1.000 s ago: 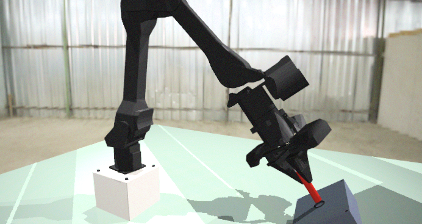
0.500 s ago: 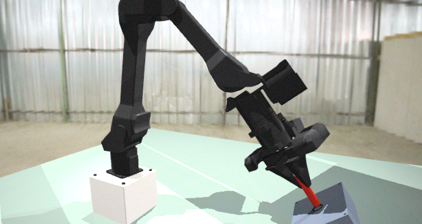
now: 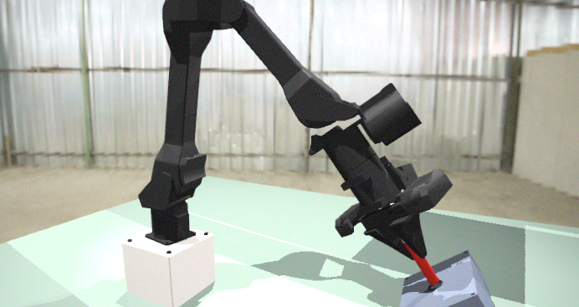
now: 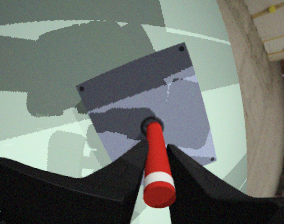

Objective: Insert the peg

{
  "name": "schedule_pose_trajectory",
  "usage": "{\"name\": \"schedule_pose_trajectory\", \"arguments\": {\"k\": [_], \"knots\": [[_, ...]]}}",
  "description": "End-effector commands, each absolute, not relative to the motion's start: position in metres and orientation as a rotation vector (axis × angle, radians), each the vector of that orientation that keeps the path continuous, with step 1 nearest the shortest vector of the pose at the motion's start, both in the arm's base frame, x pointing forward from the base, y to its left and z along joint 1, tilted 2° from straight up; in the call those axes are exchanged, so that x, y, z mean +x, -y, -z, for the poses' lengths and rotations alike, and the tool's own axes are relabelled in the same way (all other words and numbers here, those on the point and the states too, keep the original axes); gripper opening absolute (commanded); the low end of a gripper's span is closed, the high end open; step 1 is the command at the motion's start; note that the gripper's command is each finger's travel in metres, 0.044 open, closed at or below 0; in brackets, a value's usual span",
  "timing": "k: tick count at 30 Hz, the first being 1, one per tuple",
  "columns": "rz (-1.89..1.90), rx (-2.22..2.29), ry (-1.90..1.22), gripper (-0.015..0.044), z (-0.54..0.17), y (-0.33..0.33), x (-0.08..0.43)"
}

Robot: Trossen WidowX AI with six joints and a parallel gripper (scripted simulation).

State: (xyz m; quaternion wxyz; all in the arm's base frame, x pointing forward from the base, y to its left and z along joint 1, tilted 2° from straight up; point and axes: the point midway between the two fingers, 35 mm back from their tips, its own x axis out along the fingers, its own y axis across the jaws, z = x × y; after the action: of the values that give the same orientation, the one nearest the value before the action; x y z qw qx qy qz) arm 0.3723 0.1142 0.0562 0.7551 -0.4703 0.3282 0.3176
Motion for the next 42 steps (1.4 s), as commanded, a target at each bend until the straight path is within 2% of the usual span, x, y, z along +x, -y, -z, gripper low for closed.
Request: {"name": "schedule_pose_trajectory", "arguments": {"k": [1,42], "knots": [[-0.697,-1.027,-0.721,0.0,-0.0531,-0.1143,0.3724],[-0.697,-1.027,-0.721,0.0,-0.0486,-0.1153,0.3758]]}}
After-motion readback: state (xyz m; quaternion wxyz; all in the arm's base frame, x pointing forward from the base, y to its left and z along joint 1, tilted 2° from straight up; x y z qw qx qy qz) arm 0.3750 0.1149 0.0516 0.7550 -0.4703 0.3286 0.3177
